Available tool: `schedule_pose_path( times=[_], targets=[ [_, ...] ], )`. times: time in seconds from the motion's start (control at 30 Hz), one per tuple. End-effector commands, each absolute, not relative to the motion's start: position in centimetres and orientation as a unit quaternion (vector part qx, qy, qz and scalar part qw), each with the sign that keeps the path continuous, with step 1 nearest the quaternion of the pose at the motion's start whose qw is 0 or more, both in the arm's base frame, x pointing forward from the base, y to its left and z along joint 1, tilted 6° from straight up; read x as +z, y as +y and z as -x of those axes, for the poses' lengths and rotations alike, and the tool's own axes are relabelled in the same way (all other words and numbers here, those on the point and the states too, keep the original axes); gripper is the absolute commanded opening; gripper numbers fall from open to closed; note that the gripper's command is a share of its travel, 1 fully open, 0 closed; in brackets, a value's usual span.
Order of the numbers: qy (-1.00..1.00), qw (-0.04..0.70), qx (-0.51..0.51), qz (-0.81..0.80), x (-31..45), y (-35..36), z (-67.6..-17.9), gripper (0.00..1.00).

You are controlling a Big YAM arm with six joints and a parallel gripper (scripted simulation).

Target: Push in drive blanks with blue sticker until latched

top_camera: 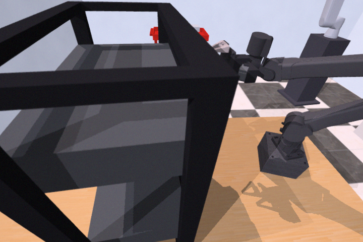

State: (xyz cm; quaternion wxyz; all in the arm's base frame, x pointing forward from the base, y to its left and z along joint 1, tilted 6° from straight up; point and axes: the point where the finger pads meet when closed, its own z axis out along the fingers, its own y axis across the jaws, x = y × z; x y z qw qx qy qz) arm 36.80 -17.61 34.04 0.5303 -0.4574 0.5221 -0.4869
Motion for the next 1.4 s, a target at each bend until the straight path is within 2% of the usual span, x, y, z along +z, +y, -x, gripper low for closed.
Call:
schedule_pose_path(
  times=[0.0,0.3,0.33,1.37],
  targets=[
    [0.502,0.535,-0.504,0.456,36.59,-17.75,-37.06,1.00],
    [0.502,0.535,-0.504,0.456,36.59,-17.75,-37.06,1.00],
    [0.502,0.535,-0.504,0.456,36.59,-17.75,-37.06,0.00],
    [0.502,0.535,-0.504,0.456,36.59,-17.75,-37.06,0.00]
  ],
)
